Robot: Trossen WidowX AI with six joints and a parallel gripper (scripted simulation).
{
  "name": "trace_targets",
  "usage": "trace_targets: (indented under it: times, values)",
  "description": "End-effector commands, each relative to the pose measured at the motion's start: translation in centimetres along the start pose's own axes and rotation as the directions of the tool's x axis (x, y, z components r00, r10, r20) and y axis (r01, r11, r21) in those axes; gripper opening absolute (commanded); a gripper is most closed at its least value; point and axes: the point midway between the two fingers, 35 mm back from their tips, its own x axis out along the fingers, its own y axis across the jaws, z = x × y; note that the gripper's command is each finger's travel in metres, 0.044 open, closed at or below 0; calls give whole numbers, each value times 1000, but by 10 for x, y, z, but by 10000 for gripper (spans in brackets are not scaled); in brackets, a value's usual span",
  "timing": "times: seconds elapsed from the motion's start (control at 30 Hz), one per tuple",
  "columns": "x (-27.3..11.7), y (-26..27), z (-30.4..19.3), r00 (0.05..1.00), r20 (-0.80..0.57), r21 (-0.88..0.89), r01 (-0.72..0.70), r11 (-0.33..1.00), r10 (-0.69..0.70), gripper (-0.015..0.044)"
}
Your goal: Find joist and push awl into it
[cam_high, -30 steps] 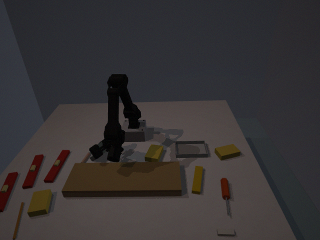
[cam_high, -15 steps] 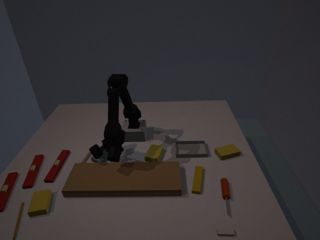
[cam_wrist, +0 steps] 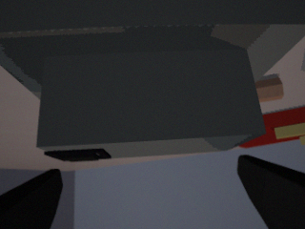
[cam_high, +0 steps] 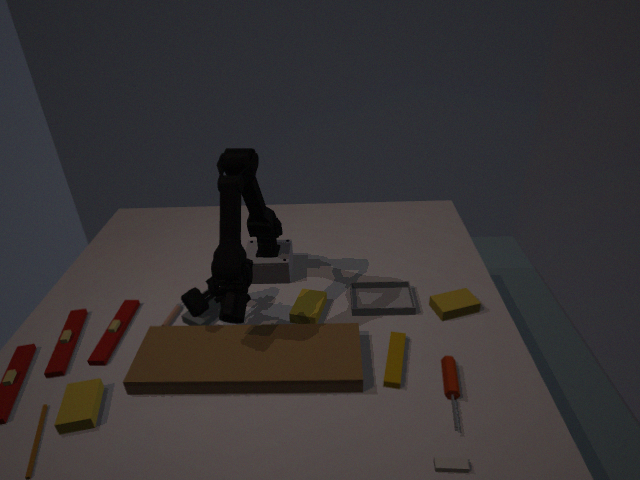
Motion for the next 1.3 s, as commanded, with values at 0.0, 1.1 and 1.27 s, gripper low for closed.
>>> trace_targets:
  times: [0.0, 1.1, 1.27]
  values:
    - [-8, -1, 1, 1000, 4, 4, 0, 1000, 0, 440]
    - [-4, -1, -28, 541, 793, 564, -826, 0, -280, 440]
    - [-4, -1, -28, 541, 793, 564, -826, 0, -280, 440]
